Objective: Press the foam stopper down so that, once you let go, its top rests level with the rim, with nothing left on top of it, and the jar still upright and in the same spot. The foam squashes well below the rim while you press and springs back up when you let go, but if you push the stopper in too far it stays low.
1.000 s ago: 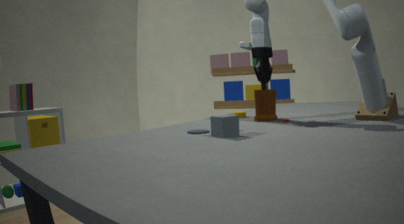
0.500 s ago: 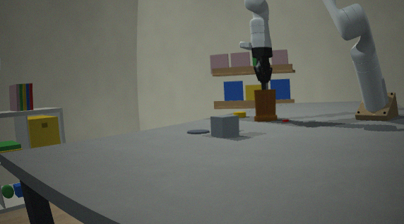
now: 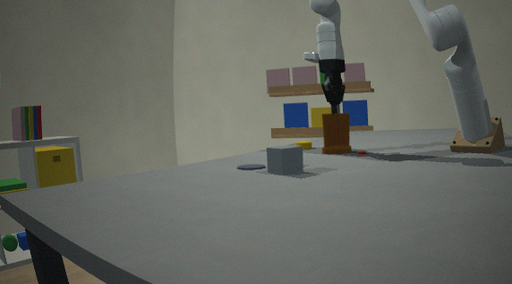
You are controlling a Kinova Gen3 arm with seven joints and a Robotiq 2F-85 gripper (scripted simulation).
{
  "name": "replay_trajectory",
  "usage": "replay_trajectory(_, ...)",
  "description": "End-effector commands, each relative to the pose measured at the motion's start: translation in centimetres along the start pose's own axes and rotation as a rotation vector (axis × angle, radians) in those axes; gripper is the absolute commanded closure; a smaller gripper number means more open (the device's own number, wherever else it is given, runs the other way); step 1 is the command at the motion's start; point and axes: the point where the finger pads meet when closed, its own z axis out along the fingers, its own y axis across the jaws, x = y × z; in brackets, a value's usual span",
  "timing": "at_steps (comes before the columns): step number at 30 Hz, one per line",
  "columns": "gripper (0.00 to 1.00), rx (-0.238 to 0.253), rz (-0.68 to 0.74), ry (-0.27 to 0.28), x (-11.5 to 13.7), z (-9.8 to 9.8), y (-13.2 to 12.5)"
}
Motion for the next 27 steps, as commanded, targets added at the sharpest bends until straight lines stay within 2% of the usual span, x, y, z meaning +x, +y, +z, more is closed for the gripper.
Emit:
replay_trajectory(1, 1.0, 0.0, 0.0, 0.0, 0.0, -0.2, 0.0)
replay_trajectory(14, 1.0, 0.0, 0.0, 0.0, 0.0, -3.4, 0.0)
replay_trajectory(27, 1.0, 0.0, 0.0, 0.0, 0.0, -5.9, 0.0)
